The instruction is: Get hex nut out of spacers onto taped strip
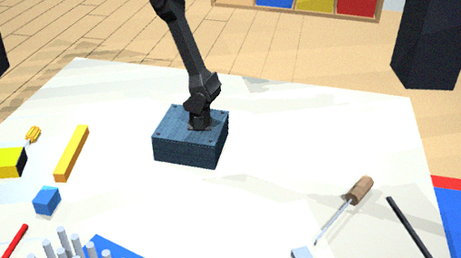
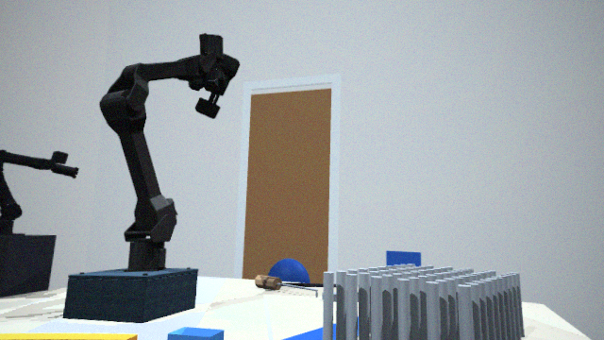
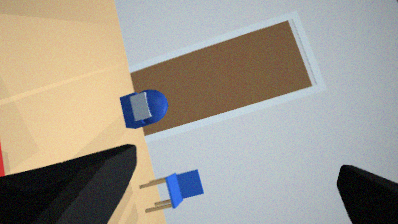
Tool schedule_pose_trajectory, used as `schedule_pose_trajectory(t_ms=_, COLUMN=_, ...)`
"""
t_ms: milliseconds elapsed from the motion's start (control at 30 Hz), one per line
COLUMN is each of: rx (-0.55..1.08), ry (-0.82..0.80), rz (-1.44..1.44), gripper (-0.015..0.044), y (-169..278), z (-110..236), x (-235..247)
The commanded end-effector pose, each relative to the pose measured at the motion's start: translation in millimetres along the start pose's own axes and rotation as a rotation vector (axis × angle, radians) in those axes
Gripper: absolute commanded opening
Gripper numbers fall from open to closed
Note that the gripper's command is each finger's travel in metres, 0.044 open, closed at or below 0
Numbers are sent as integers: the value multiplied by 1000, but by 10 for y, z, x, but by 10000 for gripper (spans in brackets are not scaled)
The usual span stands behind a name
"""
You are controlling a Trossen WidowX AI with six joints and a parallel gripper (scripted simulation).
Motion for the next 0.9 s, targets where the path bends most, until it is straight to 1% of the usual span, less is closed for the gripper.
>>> schedule_pose_trajectory(t_ms=0, rx=173, ry=45, rz=-76, gripper=440, y=521, z=-49, x=2)
schedule_pose_trajectory(t_ms=167, rx=303, ry=111, rz=-168, gripper=440, y=942, z=-57, x=8)
schedule_pose_trajectory(t_ms=267, rx=433, ry=192, rz=-264, gripper=440, y=1381, z=-7, x=30)
schedule_pose_trajectory(t_ms=433, rx=607, ry=323, rz=-393, gripper=440, y=1978, z=160, x=91)
schedule_pose_trajectory(t_ms=633, rx=810, ry=517, rz=-544, gripper=440, y=2668, z=518, x=227)
schedule_pose_trajectory(t_ms=867, rx=1019, ry=777, rz=-696, gripper=440, y=3325, z=1090, x=476)
Point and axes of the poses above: the point midway between the two fingers, 35 mm back from their tips, its own z axis back along the fingers, its own x axis across the jaws, y = z × x, the point moved 6 cm from there along z, back along the fingers, and after that the axes turned 9 degrees about -z, right-handed, at the moved point
